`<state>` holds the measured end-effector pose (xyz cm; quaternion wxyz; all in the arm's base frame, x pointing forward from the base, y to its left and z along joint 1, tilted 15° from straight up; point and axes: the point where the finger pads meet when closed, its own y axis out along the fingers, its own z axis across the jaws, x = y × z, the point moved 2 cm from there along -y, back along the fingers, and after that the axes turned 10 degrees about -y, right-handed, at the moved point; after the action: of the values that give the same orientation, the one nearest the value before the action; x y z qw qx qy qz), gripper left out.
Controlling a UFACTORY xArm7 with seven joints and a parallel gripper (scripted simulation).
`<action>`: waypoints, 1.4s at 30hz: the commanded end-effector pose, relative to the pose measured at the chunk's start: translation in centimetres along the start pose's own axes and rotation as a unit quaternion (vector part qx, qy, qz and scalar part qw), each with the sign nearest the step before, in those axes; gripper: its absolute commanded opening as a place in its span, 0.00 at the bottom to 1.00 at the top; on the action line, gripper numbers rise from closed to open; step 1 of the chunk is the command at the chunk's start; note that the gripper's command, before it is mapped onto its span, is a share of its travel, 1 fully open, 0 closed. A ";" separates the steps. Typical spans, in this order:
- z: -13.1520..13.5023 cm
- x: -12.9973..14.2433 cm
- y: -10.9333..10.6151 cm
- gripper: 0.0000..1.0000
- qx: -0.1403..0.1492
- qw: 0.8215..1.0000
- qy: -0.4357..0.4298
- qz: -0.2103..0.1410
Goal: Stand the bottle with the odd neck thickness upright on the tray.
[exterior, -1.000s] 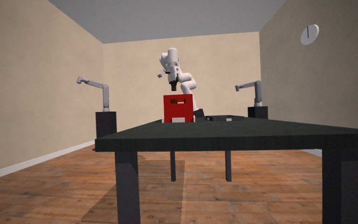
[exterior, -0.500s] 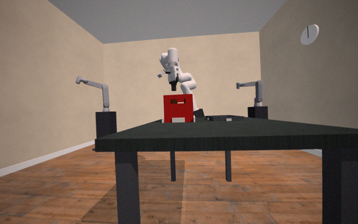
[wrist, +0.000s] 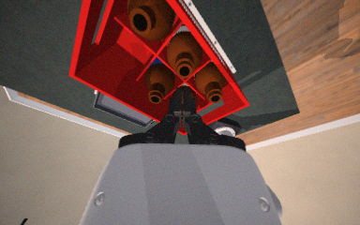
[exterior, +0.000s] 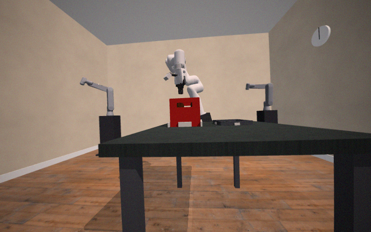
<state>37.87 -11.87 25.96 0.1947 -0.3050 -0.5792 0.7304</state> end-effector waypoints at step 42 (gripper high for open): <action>-6.7 5.1 -0.1 0.65 -0.001 1.000 -0.002 0.002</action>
<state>38.49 -3.81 23.87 0.1932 -0.3035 -0.5790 0.7317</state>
